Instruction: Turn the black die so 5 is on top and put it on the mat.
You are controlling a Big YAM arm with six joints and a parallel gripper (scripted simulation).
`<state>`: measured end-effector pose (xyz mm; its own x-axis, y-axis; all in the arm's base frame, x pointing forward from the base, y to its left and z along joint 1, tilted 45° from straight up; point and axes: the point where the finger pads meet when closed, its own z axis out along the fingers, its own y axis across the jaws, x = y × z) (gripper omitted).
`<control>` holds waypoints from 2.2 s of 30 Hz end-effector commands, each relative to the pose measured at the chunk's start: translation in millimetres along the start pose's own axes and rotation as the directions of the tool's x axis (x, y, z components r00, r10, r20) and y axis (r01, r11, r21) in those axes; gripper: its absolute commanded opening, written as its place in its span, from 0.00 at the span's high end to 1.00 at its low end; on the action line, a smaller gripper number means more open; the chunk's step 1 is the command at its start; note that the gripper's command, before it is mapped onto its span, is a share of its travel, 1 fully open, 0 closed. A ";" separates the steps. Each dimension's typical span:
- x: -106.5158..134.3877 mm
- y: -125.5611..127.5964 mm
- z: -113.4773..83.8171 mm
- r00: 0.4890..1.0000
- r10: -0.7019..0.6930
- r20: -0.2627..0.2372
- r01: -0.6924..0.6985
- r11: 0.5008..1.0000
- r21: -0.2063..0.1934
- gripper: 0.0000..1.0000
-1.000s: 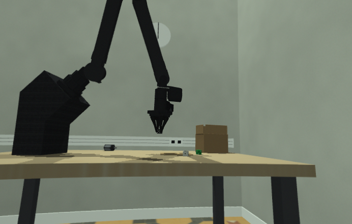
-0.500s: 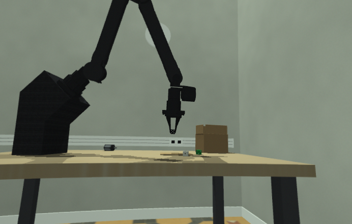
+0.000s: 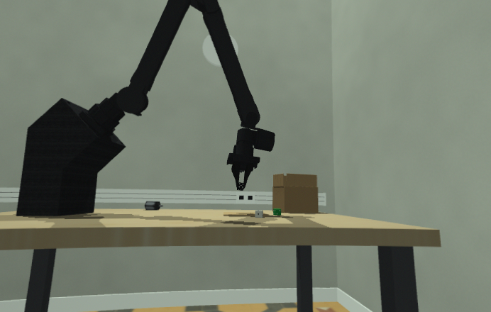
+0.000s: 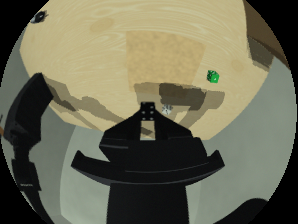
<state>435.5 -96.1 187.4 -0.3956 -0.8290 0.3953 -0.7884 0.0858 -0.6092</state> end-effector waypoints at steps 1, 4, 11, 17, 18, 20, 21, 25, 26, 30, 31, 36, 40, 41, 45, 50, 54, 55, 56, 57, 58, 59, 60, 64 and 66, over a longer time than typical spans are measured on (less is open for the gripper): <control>-16.7 -11.2 -4.3 0.990 0.065 -0.127 -0.069 0.997 -0.029 0.85; -17.0 -13.5 -9.9 0.938 0.062 -0.340 -0.062 0.998 0.012 0.85; -14.6 -25.7 -20.3 0.840 0.076 -0.538 -0.019 0.994 0.111 0.85; -12.3 -26.8 -21.1 0.839 0.083 -0.537 -0.025 0.993 0.114 0.85; -18.1 -25.7 -20.8 0.843 0.073 -0.533 -0.015 0.994 0.112 0.85; -18.1 -25.8 -18.8 0.843 0.073 -0.534 -0.016 0.994 0.111 0.85; -16.1 -25.7 -16.1 0.840 0.075 -0.537 -0.020 0.994 0.109 0.85; -18.3 -28.8 -6.6 0.841 0.099 -0.532 -0.039 0.992 0.124 0.85; -19.2 -28.9 -3.9 0.842 0.077 -0.534 -0.021 0.994 0.112 0.85; -21.1 -29.3 2.0 0.842 0.077 -0.534 -0.020 0.994 0.111 0.85; -17.8 -34.4 -2.2 0.843 0.098 -0.529 -0.034 0.991 0.129 0.85; -28.0 -30.7 23.3 0.842 0.075 -0.535 -0.019 0.994 0.110 0.85; -32.4 -31.5 37.1 0.842 0.074 -0.535 -0.018 0.994 0.109 0.85; -33.4 -31.7 40.1 0.841 0.074 -0.535 -0.018 0.994 0.109 0.85; -31.8 -39.2 40.0 0.843 0.097 -0.529 -0.033 0.991 0.130 0.85; -42.8 -32.9 49.6 0.846 0.068 -0.530 -0.009 0.994 0.113 0.85; -35.5 -38.0 42.5 0.845 0.092 -0.527 -0.026 0.991 0.130 0.85; -35.5 -37.9 42.4 0.845 0.091 -0.527 -0.026 0.991 0.129 0.85; -35.4 -37.6 42.4 0.845 0.089 -0.528 -0.024 0.992 0.128 0.85; -35.2 -37.0 42.4 0.845 0.084 -0.529 -0.021 0.992 0.124 0.85; -35.2 -37.0 42.4 0.845 0.084 -0.529 -0.021 0.992 0.124 0.85; -35.2 -37.0 42.4 0.845 0.084 -0.529 -0.021 0.992 0.124 0.85; -35.2 -37.0 42.4 0.845 0.084 -0.529 -0.021 0.992 0.124 0.85; -35.2 -37.0 42.4 0.845 0.084 -0.529 -0.021 0.992 0.124 0.85; -35.2 -37.0 42.4 0.845 0.085 -0.529 -0.022 0.992 0.125 0.85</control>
<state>494.3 -91.5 154.6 -0.6356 -0.3995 0.6606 -0.7298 0.0318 -0.6830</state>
